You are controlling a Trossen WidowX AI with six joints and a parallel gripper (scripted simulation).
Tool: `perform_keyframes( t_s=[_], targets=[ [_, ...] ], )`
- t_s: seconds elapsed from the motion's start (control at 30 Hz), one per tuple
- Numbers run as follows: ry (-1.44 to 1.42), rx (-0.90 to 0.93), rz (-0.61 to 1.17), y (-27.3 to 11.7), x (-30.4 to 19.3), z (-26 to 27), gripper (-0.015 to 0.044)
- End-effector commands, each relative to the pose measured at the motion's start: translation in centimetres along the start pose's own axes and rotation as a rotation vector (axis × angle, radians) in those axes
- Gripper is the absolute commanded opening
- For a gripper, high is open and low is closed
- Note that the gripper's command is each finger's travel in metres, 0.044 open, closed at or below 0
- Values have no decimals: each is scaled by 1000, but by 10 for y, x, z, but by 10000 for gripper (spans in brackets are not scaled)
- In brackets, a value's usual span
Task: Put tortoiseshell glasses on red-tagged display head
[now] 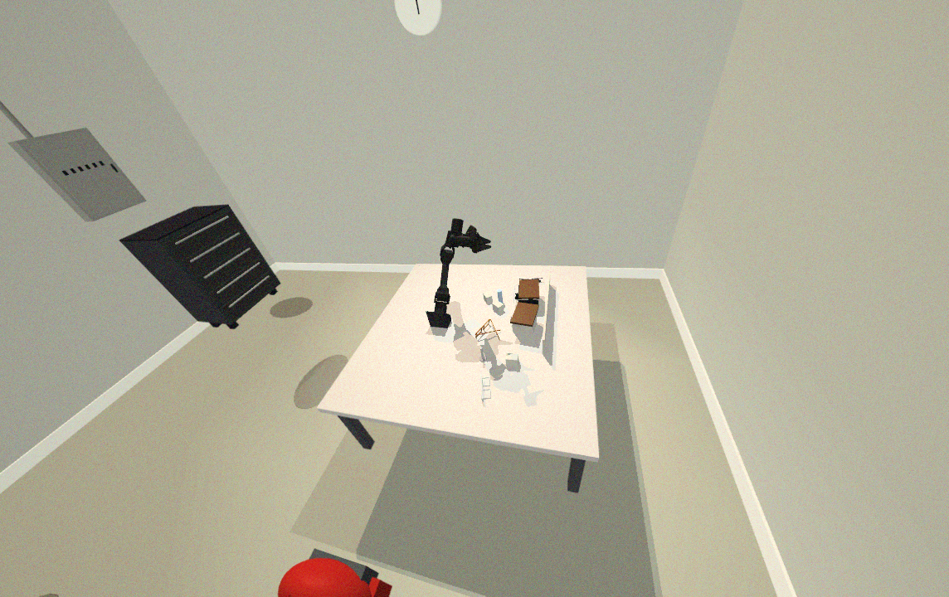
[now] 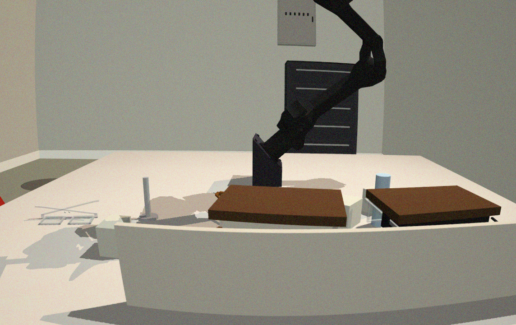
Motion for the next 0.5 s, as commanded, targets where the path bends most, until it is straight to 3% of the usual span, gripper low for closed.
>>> perform_keyframes(
  t_s=[0.0,0.23,0.47],
  targets=[
    [0,0,0,0,0,0,426],
    [0,0,0,0,0,0,440],
    [-55,-53,135,34,-64,-31,256]
  ],
)
Point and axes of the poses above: the point midway between the two fingers, 35 mm back from their tips, its own y axis out along the fingers, its own z axis across the jaws, x = y × z, the point moved 6 cm from there along -y, back along the fingers, and after that the axes turned 14 degrees about y, right-handed, at the moved point
